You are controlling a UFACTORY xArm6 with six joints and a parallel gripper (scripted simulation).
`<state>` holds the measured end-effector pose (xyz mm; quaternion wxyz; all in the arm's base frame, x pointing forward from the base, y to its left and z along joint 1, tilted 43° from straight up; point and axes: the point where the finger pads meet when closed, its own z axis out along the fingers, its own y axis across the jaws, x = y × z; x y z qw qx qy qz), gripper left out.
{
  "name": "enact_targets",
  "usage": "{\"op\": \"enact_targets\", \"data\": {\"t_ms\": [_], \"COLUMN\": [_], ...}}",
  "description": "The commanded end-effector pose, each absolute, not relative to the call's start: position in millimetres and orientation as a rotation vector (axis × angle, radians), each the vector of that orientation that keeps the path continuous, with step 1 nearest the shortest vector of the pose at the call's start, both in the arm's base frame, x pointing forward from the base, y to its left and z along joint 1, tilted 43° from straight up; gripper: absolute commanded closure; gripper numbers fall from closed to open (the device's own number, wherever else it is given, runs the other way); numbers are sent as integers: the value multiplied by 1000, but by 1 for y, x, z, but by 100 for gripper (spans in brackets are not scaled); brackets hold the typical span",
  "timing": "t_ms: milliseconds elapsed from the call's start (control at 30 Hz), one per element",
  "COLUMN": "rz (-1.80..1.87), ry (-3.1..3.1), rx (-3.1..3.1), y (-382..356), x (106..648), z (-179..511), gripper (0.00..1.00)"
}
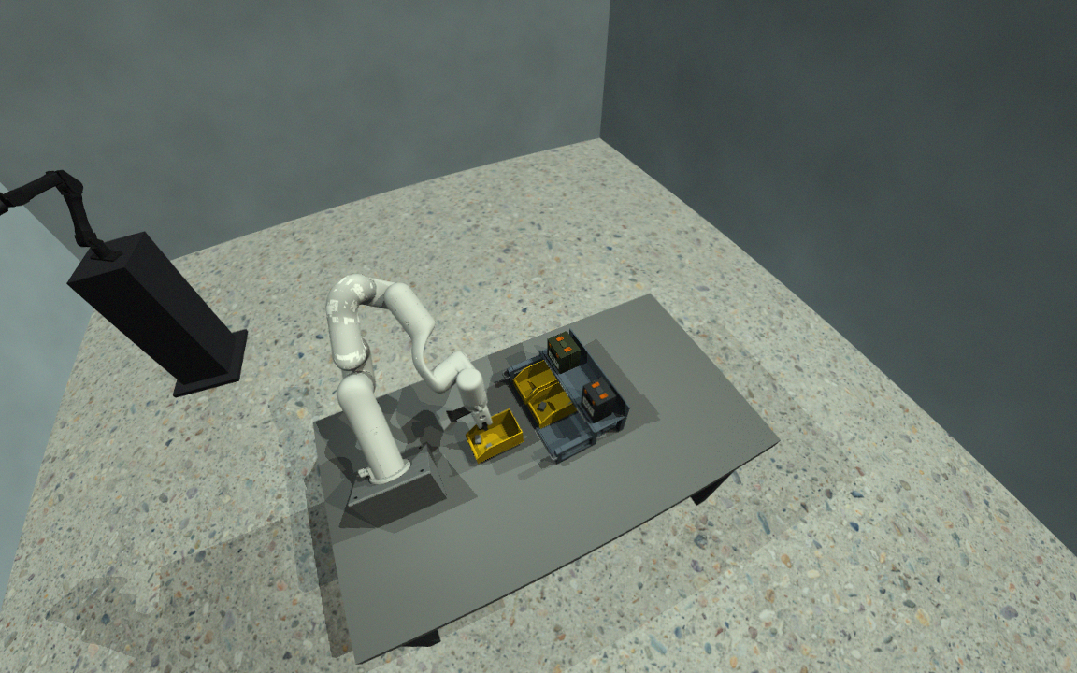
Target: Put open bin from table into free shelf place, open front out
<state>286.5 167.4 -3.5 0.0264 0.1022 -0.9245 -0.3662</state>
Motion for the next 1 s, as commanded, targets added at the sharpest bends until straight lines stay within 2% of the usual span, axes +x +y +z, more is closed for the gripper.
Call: {"op": "enact_targets", "data": {"t_ms": [0,967], "rz": [-1133,-1132], "ry": [-2860,-2860], "rx": [317,317], "y": [166,145], "x": [288,293], "z": [-4,-24], "gripper": [100,100]}}
